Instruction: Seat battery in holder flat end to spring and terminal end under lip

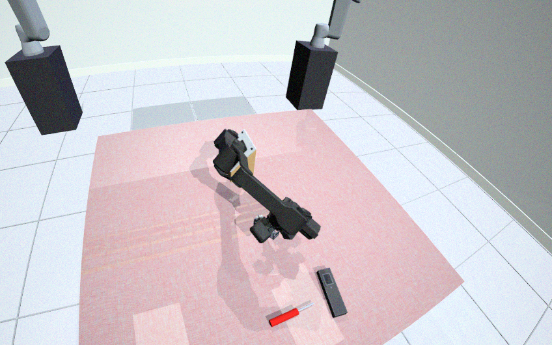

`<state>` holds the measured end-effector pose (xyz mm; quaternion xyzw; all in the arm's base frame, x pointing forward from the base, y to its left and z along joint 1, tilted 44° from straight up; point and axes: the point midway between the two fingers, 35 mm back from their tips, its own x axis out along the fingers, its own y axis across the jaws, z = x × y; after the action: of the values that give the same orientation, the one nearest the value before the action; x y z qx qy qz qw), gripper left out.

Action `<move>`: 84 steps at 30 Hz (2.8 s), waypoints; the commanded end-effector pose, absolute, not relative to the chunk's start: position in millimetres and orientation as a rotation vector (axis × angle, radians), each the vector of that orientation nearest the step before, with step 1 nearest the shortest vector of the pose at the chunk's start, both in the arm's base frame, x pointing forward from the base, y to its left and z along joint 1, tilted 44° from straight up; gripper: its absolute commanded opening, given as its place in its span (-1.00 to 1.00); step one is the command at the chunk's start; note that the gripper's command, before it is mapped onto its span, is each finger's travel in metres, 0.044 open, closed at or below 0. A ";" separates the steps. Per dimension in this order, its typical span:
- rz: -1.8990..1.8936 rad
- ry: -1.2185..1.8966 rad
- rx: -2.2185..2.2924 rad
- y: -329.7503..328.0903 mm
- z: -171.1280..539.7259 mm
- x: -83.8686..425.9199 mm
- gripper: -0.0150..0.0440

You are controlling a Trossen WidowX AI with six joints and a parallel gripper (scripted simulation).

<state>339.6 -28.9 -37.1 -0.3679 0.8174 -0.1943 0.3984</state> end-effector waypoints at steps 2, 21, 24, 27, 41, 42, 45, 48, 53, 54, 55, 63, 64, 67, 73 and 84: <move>-0.485 2.071 -0.929 -27.6 -39.5 342.5 -0.27; -0.467 2.049 -0.931 -23.3 -43.3 353.6 -0.27; -0.459 2.041 -0.929 -23.6 -43.8 353.5 -0.27; -0.450 2.031 -0.927 -23.9 -44.4 353.4 -0.27; -0.410 1.988 -0.919 -25.4 -46.7 352.6 -0.27; -0.407 1.985 -0.918 -25.5 -46.8 352.6 -0.27; -0.399 1.976 -0.917 -25.8 -47.3 352.4 -0.27; -0.391 1.966 -0.915 -26.2 -47.6 352.2 -0.27; -0.377 1.951 -0.913 -26.8 -48.2 351.8 -0.27; -0.374 1.947 -0.912 -26.9 -48.3 351.7 -0.27; -0.371 1.944 -0.912 -27.0 -48.4 351.6 -0.27; -0.350 1.918 -0.909 -28.0 -49.2 351.0 -0.27; -0.347 1.915 -0.908 -28.1 -49.3 350.9 -0.27; -0.339 1.905 -0.907 -28.5 -49.5 350.6 -0.27; -0.323 1.885 -0.905 -29.3 -49.9 350.0 -0.27; -0.295 1.848 -0.903 -30.7 -50.3 348.8 -0.27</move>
<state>346.8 -31.6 -46.2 -0.3782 0.7709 -0.1268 0.4967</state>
